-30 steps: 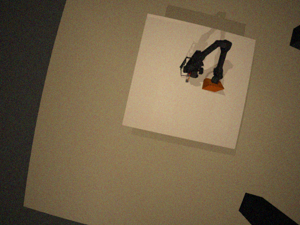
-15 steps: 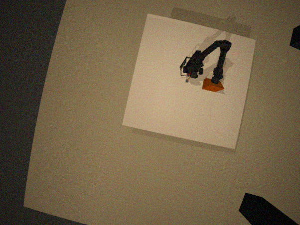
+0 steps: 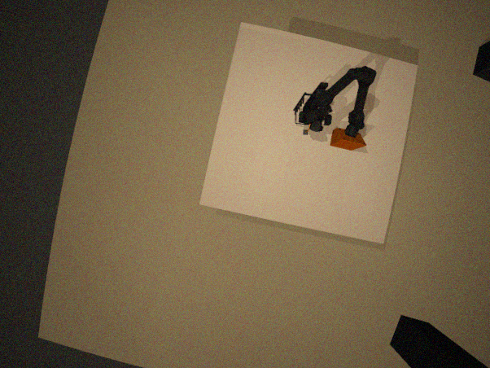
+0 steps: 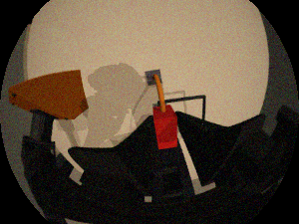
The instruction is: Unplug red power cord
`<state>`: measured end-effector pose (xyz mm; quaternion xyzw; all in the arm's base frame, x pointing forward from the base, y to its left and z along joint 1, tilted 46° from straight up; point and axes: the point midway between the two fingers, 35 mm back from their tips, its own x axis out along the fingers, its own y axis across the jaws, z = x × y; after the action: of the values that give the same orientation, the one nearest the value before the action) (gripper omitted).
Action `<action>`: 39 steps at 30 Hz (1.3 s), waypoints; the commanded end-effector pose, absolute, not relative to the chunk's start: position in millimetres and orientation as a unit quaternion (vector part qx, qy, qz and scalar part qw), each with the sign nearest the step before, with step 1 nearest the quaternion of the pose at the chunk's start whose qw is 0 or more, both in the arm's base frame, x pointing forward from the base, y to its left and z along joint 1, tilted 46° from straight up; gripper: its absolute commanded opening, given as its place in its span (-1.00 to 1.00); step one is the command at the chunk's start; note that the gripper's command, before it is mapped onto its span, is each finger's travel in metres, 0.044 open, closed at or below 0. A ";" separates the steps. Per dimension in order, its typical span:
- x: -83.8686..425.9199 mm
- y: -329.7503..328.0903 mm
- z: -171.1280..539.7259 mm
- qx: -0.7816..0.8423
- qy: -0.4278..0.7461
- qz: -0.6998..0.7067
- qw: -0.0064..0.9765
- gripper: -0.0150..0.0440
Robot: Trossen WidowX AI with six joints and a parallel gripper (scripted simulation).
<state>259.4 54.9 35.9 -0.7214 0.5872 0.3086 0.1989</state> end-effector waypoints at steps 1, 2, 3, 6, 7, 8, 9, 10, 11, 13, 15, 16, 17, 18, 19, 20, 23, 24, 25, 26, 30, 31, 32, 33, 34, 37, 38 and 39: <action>253.6 72.9 23.4 -0.717 0.580 0.326 0.207 -0.49; 253.1 74.1 22.5 -0.717 0.580 0.326 0.207 -0.49; 252.5 75.3 21.5 -0.717 0.580 0.326 0.207 -0.49; 250.6 78.8 18.7 -0.717 0.580 0.326 0.207 -0.49; 251.1 77.4 19.6 -0.718 0.580 0.326 0.207 -0.40; 252.1 74.2 21.6 -0.718 0.580 0.325 0.206 -0.31; 252.7 72.2 22.9 -0.718 0.580 0.324 0.205 -0.22; 252.7 72.2 22.9 -0.718 0.580 0.324 0.205 -0.14; 252.7 72.2 22.9 -0.718 0.580 0.324 0.205 -0.05; 252.7 72.2 22.9 -0.718 0.580 0.324 0.205 0.13; 252.7 72.2 22.9 -0.718 0.580 0.324 0.205 0.31; 252.7 72.2 22.9 -0.718 0.580 0.324 0.205 0.40; 252.7 72.2 22.9 -0.718 0.580 0.324 0.205 0.49; 252.7 72.2 22.9 -0.718 0.580 0.324 0.205 0.58; 252.7 72.2 22.9 -0.718 0.580 0.324 0.205 0.67; 252.3 74.4 21.5 -0.718 0.580 0.324 0.205 0.75; 248.3 92.0 10.1 -0.718 0.579 0.325 0.206 1.00; 245.4 101.5 3.5 -0.718 0.579 0.326 0.206 1.00; 242.5 109.6 -2.2 -0.718 0.579 0.326 0.207 1.00; 239.9 115.9 -6.8 -0.718 0.579 0.325 0.206 1.00; 237.4 121.4 -10.9 -0.718 0.580 0.325 0.206 1.00; 237.4 121.4 -10.9 -0.718 0.580 0.325 0.206 1.00; 237.4 121.4 -10.9 -0.718 0.580 0.325 0.206 1.00; 237.4 121.4 -10.9 -0.718 0.580 0.325 0.206 1.00; 237.4 121.4 -10.9 -0.718 0.580 0.325 0.206 1.00; 237.4 121.4 -10.9 -0.718 0.580 0.325 0.206 1.00; 237.4 121.4 -10.9 -0.718 0.580 0.325 0.206 1.00; 237.4 121.4 -10.9 -0.718 0.580 0.325 0.206 1.00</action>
<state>238.5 120.6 -10.3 -0.7201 0.5775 0.3252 0.2054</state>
